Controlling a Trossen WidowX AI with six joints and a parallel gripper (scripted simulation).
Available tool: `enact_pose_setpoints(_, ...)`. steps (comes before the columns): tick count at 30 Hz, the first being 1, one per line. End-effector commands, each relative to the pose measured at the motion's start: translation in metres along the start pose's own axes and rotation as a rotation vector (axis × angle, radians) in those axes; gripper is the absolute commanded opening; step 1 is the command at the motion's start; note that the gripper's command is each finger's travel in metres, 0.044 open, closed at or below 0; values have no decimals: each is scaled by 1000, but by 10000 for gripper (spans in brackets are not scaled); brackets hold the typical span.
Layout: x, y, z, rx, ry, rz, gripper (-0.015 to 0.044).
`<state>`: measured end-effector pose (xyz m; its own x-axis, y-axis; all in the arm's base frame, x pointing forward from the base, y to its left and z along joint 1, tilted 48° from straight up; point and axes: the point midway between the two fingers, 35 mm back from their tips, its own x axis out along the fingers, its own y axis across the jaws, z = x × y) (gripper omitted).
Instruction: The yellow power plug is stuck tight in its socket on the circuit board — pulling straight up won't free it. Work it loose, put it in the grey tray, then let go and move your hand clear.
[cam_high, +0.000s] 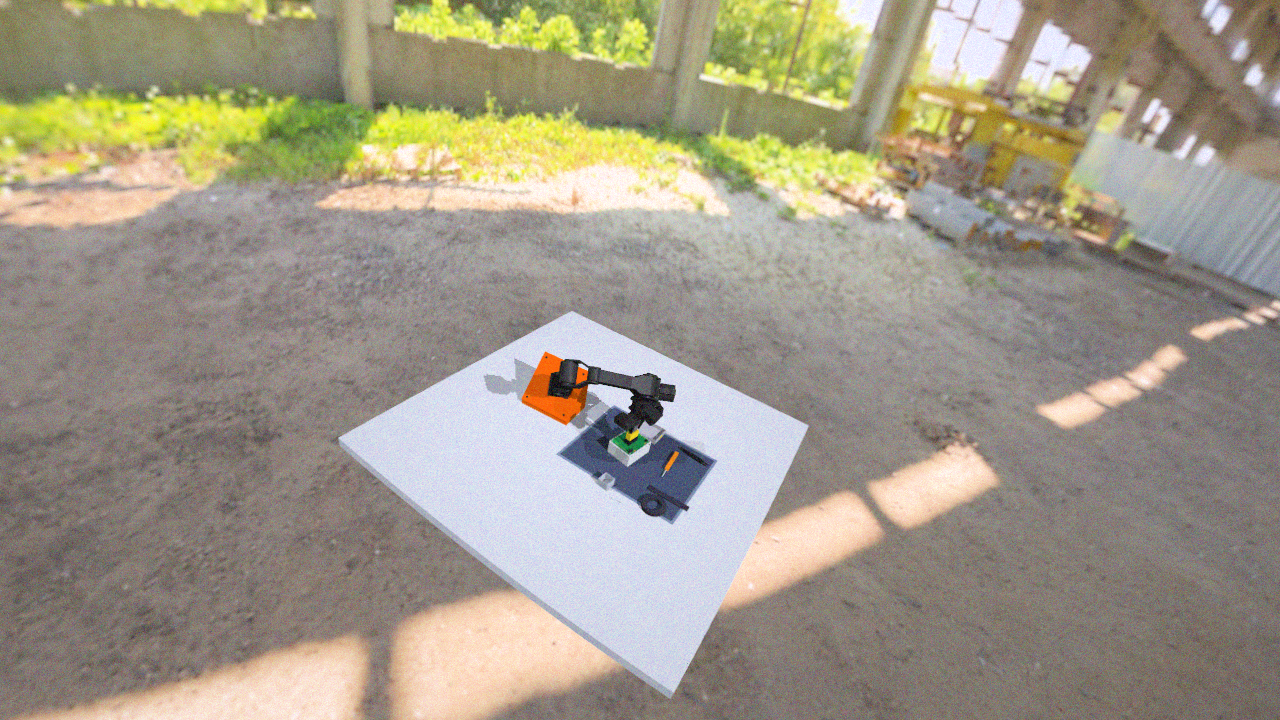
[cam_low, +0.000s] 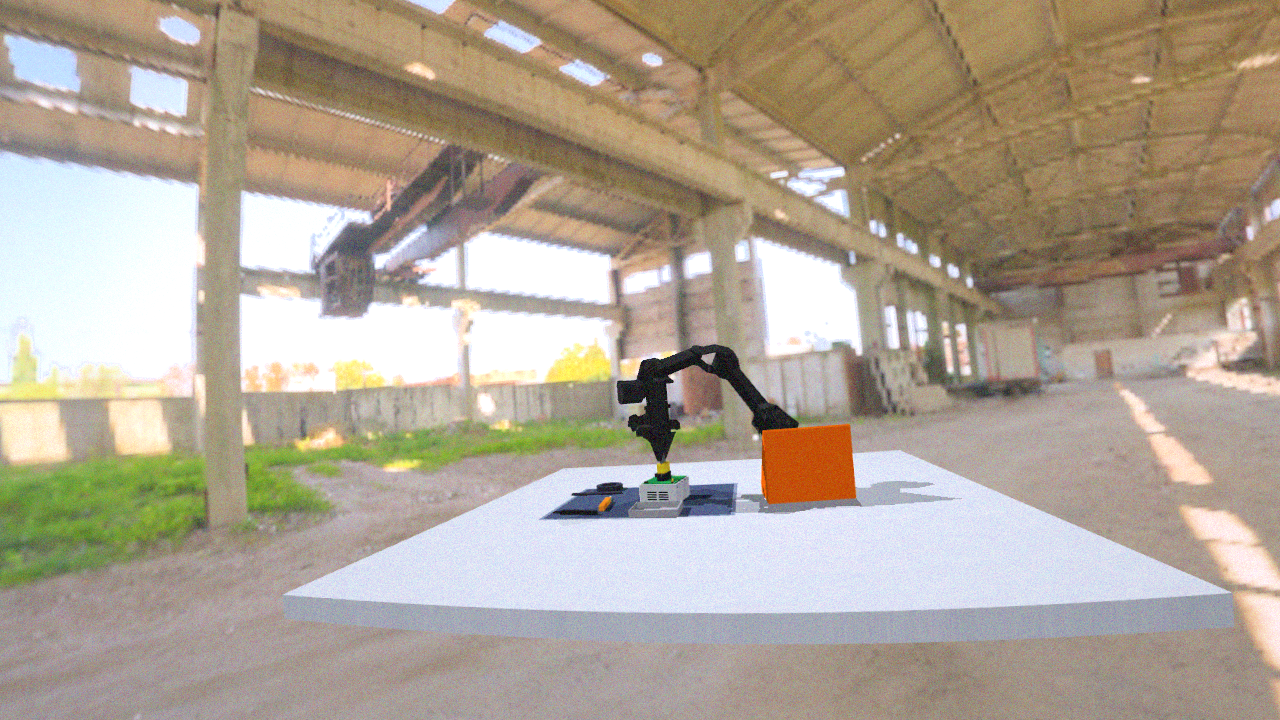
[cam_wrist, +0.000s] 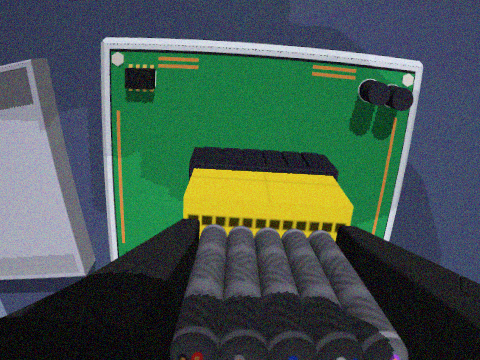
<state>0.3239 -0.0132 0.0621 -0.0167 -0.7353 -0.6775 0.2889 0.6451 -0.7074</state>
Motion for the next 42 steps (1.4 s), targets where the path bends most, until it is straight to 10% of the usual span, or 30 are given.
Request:
enact_pose_setpoints(1,-5,-1,0,-3,-3,-5,0)
enact_pose_setpoints(23,-20,-13,1,-3,-3,134,0)
enact_pose_setpoints(42,-22,5,0,-2,-4,-78,0)
